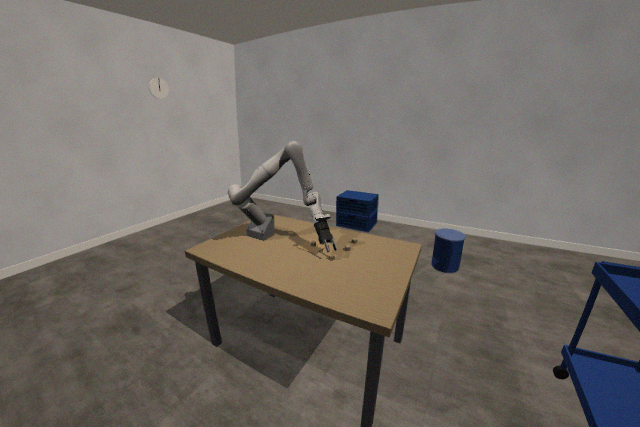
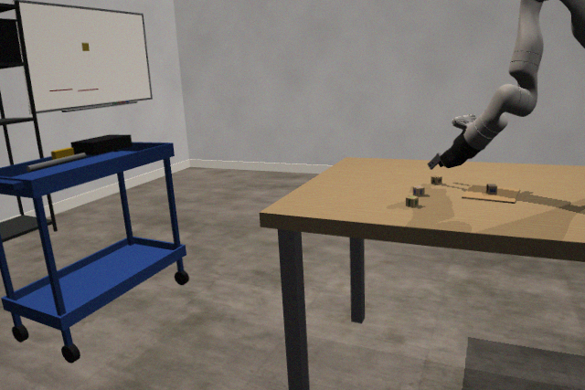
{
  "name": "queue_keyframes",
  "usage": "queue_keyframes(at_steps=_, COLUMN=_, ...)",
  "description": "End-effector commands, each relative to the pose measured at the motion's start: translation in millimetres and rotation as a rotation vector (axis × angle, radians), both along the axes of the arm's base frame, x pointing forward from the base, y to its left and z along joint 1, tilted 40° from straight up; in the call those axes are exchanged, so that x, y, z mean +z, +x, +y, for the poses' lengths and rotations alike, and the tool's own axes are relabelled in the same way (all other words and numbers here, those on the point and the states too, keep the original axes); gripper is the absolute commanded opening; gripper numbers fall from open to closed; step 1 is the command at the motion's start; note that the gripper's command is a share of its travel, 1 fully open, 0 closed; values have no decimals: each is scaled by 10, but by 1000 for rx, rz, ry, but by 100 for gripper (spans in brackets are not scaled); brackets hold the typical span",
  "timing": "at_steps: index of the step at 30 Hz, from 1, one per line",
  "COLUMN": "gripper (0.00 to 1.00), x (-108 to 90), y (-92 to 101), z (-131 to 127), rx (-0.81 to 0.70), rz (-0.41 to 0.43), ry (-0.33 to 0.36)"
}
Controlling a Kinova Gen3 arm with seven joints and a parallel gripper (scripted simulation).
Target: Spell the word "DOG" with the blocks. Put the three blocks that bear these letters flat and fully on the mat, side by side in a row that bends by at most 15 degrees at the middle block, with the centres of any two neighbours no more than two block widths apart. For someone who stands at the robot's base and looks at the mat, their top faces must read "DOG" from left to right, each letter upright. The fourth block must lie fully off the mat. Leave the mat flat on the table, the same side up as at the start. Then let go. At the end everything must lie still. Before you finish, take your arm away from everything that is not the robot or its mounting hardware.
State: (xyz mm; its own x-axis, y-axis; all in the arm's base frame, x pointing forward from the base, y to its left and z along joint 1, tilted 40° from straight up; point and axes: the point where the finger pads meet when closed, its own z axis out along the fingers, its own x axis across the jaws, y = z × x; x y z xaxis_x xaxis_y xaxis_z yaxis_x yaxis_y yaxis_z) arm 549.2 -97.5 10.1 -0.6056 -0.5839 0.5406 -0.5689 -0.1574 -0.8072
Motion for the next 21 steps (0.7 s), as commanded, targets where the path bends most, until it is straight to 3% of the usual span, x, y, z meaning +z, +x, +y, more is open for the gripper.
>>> queue_keyframes(at_steps=1, gripper=79, x=101, y=56, z=37, rx=-21, rz=-3, ry=45)
queue_keyframes(at_steps=13, gripper=79, x=136, y=70, z=66, rx=-115, rz=88, ry=136)
queue_keyframes(at_steps=21, gripper=79, x=202, y=63, z=102, rx=-195, rz=186, ry=243)
